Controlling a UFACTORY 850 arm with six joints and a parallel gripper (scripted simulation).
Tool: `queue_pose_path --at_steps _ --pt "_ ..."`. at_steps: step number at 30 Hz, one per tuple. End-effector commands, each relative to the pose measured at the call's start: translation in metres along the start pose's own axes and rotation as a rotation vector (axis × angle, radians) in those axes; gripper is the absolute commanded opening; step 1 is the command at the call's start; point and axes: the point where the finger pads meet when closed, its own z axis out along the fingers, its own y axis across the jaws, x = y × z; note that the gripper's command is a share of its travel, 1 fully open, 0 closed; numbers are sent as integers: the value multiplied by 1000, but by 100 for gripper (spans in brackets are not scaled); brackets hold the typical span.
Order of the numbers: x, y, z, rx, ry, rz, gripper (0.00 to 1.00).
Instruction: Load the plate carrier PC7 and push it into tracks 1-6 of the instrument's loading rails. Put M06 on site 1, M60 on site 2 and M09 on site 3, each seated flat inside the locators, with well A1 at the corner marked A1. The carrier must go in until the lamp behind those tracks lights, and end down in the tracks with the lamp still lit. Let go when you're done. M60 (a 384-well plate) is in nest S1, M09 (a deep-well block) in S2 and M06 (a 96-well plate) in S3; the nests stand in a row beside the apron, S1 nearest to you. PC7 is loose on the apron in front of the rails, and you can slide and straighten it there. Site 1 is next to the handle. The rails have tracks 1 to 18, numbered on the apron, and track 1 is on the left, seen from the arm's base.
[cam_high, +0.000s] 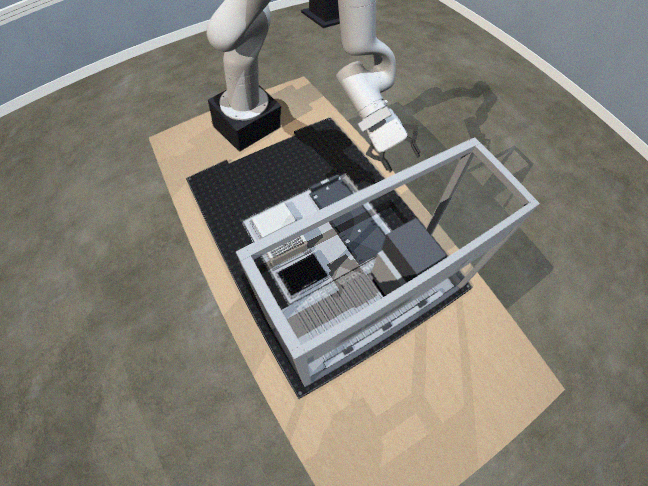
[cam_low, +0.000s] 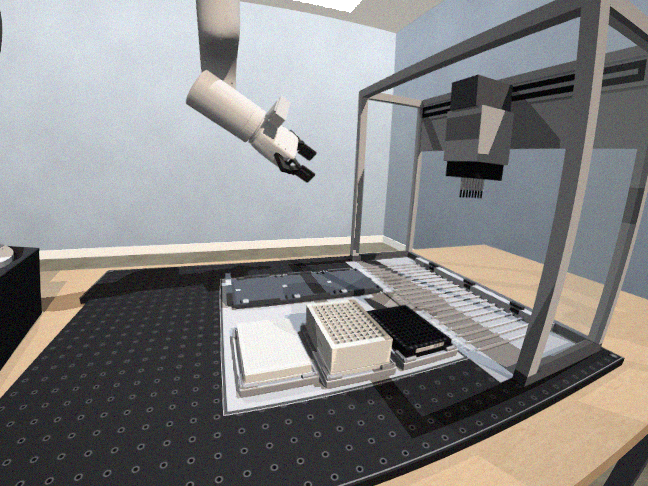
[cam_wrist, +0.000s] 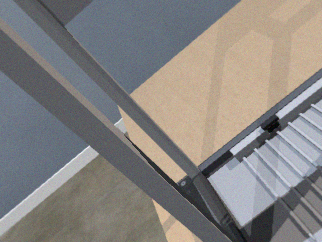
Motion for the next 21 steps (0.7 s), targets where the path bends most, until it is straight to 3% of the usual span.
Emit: queue_pose_path --at_steps 1,17,21 --pt "1 -1 0 1 1 0 100" --pt "1 -1 0 1 1 0 100" --pt "7 15 10 -44 -29 -121 100"
